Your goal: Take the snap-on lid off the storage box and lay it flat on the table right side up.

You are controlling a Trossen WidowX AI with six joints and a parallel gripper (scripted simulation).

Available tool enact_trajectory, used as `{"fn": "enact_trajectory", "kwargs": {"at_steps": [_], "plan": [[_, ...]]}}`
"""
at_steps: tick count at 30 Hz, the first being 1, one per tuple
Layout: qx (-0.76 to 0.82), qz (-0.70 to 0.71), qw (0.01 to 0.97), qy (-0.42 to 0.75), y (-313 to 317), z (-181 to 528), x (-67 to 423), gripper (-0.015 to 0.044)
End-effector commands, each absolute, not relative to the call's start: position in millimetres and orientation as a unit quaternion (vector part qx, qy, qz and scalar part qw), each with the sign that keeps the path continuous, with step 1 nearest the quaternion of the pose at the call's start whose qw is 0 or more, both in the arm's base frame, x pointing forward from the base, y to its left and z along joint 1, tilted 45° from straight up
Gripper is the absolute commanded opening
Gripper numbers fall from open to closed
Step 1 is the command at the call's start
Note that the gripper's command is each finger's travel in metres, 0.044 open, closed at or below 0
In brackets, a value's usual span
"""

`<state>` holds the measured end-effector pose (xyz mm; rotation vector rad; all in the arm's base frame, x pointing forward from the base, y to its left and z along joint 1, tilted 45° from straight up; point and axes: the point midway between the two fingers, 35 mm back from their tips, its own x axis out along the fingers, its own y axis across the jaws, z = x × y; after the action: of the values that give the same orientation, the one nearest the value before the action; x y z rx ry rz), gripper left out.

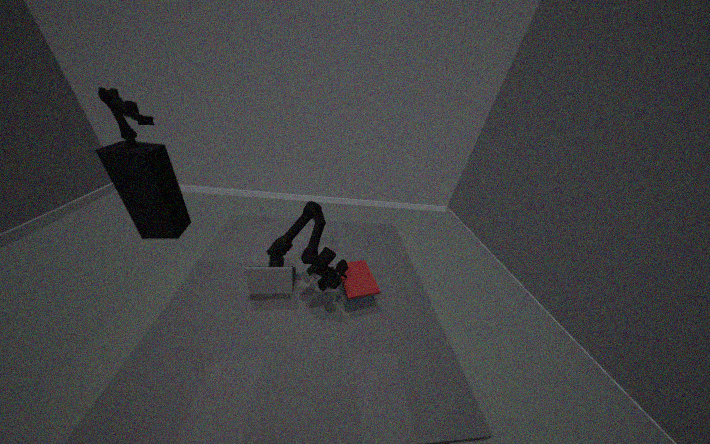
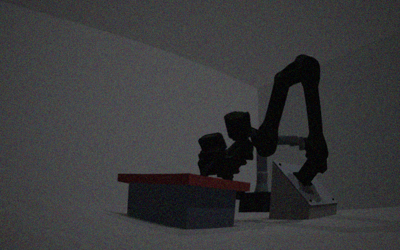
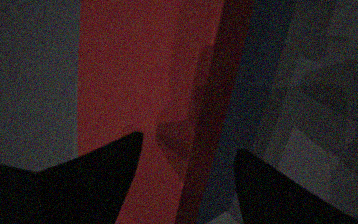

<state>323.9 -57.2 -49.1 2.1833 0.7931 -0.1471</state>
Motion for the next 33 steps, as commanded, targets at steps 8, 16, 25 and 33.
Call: {"fn": "enact_trajectory", "kwargs": {"at_steps": [8,16,25,33], "plan": [[0.862,-0.058,0.395,0.311,-55.0,-49.7,327.1,0.0123],[0.862,-0.058,0.395,0.311,-55.0,-49.7,327.1,0.0011],[0.862,-0.056,0.396,0.311,-56.2,-48.1,326.8,0.0],[0.862,-0.056,0.396,0.311,-57.3,-46.9,326.7,0.0]]}}
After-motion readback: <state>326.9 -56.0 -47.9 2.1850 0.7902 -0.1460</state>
